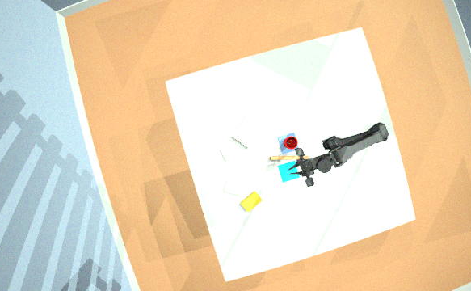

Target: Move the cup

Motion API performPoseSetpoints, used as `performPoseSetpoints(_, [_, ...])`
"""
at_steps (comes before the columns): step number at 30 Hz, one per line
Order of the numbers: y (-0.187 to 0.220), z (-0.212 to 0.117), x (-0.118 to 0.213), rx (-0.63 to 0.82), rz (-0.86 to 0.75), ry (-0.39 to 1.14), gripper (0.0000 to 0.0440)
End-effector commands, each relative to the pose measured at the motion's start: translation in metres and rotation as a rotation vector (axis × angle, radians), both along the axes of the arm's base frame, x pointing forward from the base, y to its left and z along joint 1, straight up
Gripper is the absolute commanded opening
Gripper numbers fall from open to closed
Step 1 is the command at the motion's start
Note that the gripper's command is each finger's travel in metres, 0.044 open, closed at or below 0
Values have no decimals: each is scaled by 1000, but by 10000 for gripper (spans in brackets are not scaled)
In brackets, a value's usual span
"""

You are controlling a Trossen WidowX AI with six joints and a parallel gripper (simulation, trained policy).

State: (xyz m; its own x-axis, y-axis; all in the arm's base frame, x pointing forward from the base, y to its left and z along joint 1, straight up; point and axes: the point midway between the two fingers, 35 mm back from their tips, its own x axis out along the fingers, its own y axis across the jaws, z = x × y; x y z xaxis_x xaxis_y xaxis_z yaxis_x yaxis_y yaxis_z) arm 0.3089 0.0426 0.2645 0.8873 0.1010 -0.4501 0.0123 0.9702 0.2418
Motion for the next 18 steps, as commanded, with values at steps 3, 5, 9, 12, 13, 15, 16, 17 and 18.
performPoseSetpoints(3, [3,-7,-2,7,-5,79,73])
performPoseSetpoints(5, [4,-10,-3,7,-5,113,73])
performPoseSetpoints(9, [6,-16,-6,2,-5,181,76])
performPoseSetpoints(12, [7,-21,-8,-5,-5,232,78])
performPoseSetpoints(13, [7,-23,-9,-7,-5,249,80])
performPoseSetpoints(15, [7,-26,-11,-14,-6,282,83])
performPoseSetpoints(16, [7,-27,-12,-17,-6,299,84])
performPoseSetpoints(17, [7,-29,-13,-21,-6,315,86])
performPoseSetpoints(18, [7,-30,-14,-25,-6,332,87])
